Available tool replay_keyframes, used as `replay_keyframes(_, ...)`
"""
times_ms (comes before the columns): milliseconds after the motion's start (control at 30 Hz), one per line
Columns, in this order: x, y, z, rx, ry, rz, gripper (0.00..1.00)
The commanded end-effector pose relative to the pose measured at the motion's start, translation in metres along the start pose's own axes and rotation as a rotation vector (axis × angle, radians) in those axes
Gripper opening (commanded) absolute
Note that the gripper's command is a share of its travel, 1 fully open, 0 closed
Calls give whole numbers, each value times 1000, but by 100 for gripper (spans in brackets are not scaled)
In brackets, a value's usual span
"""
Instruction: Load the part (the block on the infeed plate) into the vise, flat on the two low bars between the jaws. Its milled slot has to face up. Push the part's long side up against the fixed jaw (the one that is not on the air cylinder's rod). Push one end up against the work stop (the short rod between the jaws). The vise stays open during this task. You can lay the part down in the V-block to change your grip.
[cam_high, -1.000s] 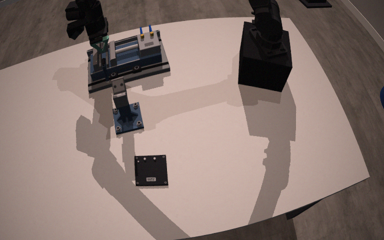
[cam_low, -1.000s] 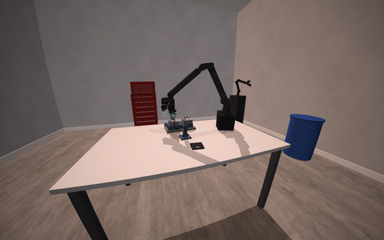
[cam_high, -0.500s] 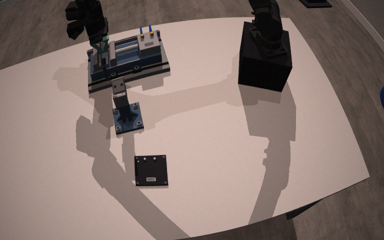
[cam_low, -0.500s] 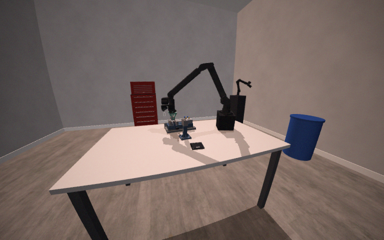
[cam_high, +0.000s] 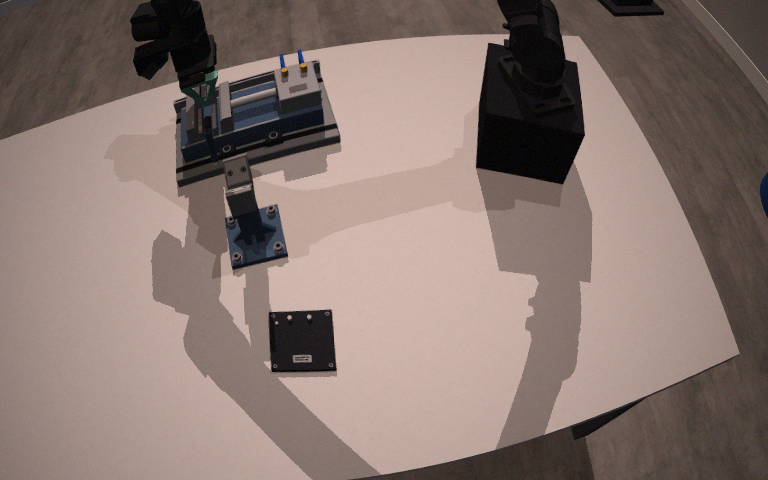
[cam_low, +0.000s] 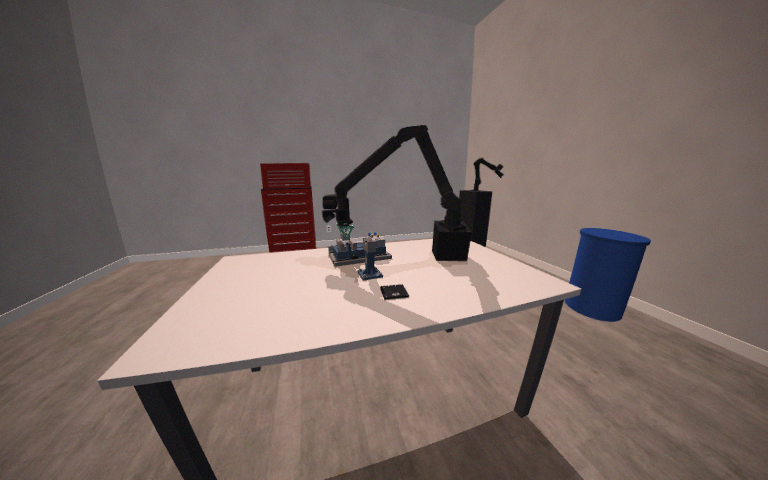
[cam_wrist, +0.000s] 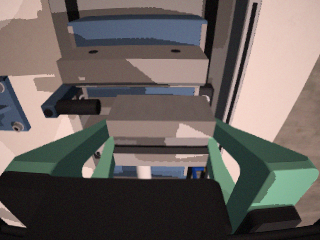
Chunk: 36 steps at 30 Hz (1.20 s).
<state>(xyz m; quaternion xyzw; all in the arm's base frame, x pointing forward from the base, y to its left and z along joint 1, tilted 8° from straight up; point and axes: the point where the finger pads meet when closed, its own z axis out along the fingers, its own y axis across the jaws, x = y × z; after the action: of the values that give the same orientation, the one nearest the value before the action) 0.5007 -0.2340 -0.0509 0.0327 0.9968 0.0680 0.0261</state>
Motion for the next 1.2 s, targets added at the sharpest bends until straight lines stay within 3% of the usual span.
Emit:
replay_keyframes(0, -35, -4, -22, 30, -71, -15, 0)
replay_keyframes(1167, -36, -4, -21, 31, -74, -15, 0)
